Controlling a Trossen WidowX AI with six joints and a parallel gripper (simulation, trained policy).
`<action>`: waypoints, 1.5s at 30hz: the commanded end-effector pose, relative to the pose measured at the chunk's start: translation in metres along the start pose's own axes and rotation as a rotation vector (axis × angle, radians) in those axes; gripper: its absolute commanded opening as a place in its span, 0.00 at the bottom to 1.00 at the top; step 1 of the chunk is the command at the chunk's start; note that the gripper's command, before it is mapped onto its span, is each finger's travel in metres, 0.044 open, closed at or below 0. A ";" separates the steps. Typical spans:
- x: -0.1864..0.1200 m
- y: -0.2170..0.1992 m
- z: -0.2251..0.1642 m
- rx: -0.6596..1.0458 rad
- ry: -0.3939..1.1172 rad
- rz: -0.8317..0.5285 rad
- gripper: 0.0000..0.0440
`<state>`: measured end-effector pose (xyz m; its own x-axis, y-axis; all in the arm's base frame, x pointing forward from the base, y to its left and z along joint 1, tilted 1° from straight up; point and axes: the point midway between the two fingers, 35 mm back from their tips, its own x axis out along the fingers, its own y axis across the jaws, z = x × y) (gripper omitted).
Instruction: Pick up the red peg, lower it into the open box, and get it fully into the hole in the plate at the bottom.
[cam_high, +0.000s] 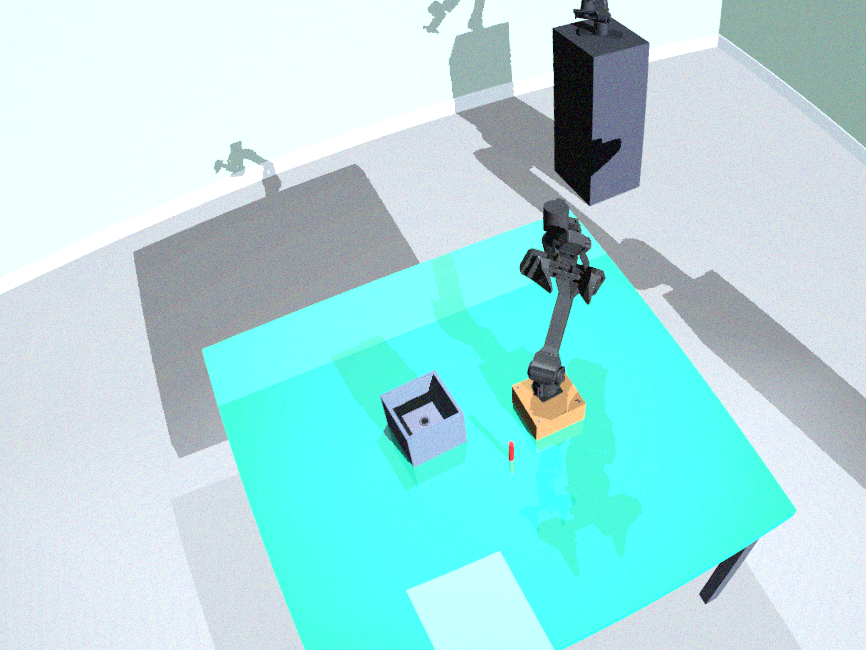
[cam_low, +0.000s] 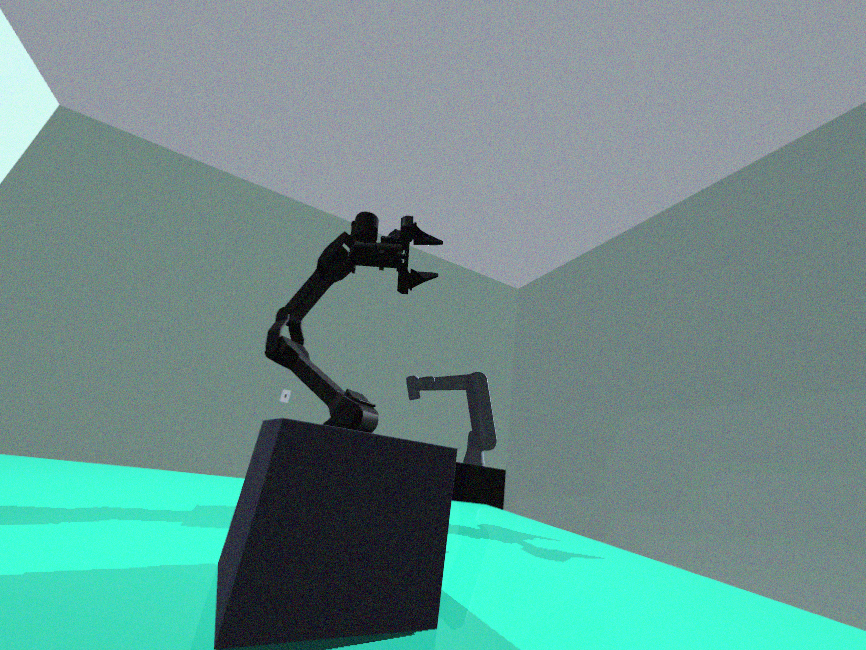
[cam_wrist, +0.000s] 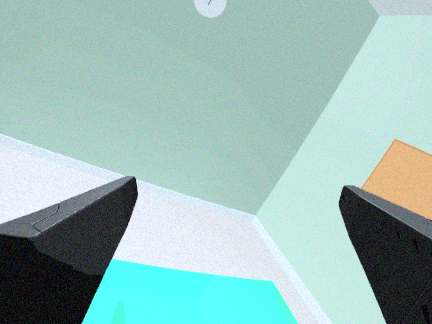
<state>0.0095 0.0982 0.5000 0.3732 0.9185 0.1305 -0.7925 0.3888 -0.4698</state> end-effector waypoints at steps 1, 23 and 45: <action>0.011 -0.006 -0.017 0.083 0.071 -0.030 1.00; 0.049 -0.036 -0.133 0.699 0.454 -0.290 1.00; 0.045 -0.043 -0.251 1.319 0.747 -0.637 1.00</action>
<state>0.1770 0.1072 0.3178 0.6194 0.5351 -0.5745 -0.1908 0.8124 0.5510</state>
